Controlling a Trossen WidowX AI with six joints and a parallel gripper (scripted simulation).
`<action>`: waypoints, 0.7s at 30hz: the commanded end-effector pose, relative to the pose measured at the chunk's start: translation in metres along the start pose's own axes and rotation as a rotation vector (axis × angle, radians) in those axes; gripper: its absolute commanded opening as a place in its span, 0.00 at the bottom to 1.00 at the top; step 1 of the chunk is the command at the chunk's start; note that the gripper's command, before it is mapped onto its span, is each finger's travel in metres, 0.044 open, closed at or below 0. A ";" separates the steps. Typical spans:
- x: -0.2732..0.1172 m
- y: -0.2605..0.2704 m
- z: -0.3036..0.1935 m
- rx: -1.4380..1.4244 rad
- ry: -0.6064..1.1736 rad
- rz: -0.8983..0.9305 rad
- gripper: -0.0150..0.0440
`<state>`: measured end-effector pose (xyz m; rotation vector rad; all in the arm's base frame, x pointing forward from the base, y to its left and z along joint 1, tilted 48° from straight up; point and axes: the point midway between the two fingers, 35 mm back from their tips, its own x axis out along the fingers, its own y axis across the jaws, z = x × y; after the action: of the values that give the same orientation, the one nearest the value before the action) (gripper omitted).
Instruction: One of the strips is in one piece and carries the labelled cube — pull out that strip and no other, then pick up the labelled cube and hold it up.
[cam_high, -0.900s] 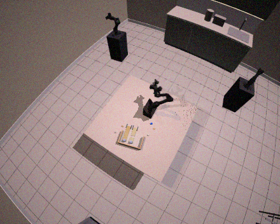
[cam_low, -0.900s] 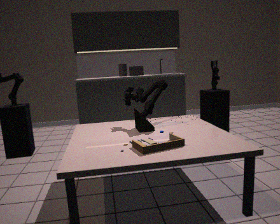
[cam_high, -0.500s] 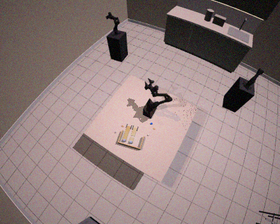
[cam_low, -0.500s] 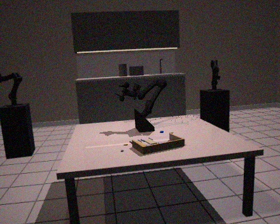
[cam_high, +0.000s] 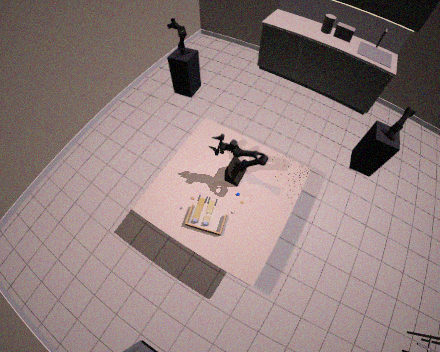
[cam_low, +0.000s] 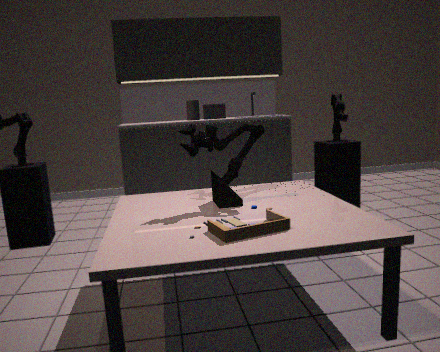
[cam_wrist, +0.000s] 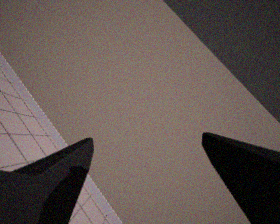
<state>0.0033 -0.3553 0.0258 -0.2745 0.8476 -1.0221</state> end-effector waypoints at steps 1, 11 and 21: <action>0.008 0.049 0.052 0.107 -0.131 0.197 0.93; -0.025 0.175 0.141 0.378 -0.200 0.744 0.93; -0.122 0.289 0.195 0.606 0.046 1.365 0.93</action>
<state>0.2799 -0.1804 0.0409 0.6151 0.4850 -0.0925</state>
